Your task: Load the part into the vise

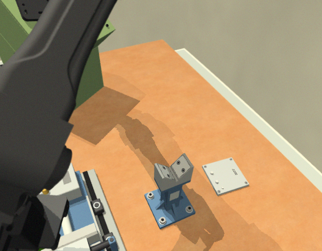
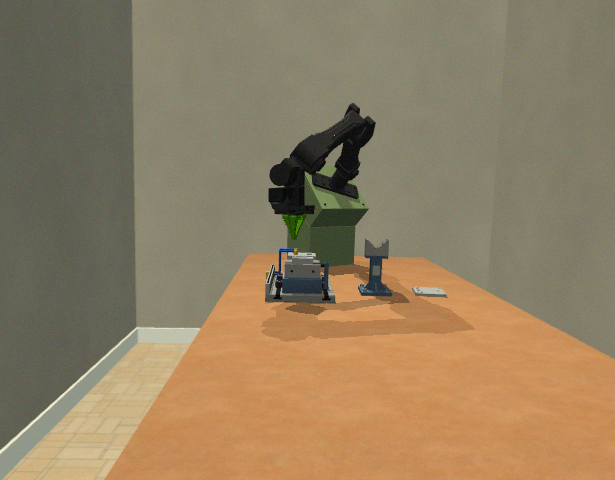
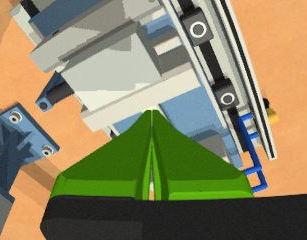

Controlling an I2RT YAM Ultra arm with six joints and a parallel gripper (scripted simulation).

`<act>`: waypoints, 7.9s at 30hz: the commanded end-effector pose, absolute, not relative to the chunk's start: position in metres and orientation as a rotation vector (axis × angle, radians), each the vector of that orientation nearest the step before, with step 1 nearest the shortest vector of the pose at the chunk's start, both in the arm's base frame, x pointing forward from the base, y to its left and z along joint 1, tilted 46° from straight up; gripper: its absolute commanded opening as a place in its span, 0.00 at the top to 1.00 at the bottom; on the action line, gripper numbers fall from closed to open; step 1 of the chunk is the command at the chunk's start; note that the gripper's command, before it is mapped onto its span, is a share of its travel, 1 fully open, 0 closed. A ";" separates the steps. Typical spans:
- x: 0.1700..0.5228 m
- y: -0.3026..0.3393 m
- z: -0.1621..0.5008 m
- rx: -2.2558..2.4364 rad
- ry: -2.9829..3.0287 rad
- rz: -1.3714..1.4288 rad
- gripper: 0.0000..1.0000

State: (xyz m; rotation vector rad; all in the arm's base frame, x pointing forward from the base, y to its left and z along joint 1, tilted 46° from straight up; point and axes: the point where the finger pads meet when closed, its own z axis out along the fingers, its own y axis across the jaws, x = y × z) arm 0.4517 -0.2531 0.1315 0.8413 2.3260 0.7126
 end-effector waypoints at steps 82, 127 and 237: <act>0.436 -0.229 0.124 2.117 1.667 1.084 1.00; 0.469 -0.219 0.102 2.094 1.656 1.083 1.00; 0.470 -0.229 0.104 2.080 1.658 1.079 1.00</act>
